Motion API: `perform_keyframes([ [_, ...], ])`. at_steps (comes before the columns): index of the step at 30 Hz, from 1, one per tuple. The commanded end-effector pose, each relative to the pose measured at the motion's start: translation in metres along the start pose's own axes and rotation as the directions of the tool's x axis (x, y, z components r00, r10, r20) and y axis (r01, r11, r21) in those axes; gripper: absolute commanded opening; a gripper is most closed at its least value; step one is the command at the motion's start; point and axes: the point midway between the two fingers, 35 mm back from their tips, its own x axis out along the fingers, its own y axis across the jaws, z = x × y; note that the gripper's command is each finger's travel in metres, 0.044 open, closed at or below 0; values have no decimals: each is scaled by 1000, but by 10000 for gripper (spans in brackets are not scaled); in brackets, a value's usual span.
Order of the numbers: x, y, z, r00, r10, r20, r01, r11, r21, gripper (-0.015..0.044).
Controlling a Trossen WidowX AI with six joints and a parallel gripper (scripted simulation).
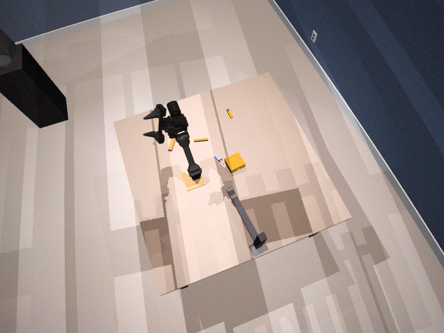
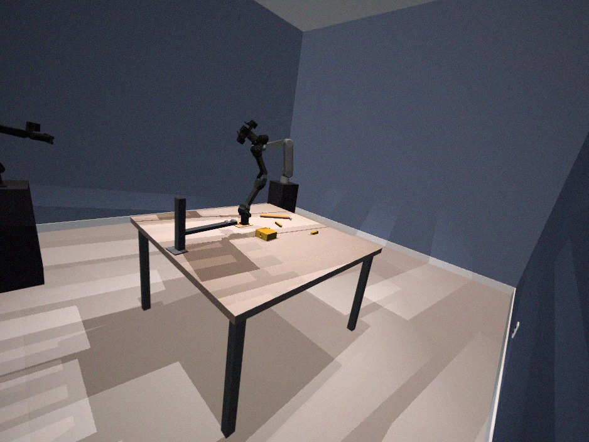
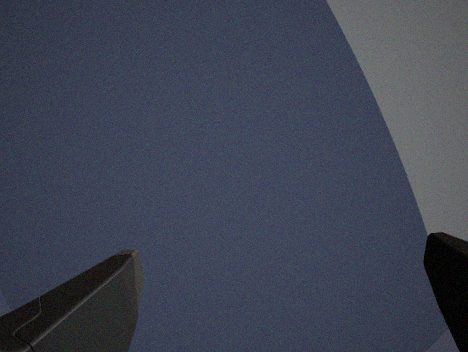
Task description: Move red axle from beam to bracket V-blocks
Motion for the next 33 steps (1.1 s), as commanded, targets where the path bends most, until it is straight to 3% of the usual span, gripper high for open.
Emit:
perform_keyframes([
  [1, 0, -1, 0, 1000, 0, 0, 0, 1000, 0, 426],
  [9, 5, -5, 12, 1000, 4, 30, -4, 1000, 22, 440],
  [18, -17, 36, 119, 912, 41, 408, -162, 950, 267, 440],
  [24, -35, 48, 151, 851, 39, 524, -235, 920, 313, 440],
  [28, -66, 66, 190, 745, 69, 664, -390, 852, 349, 440],
  [33, -129, 93, 239, 534, 115, 838, -640, 702, 312, 440],
])
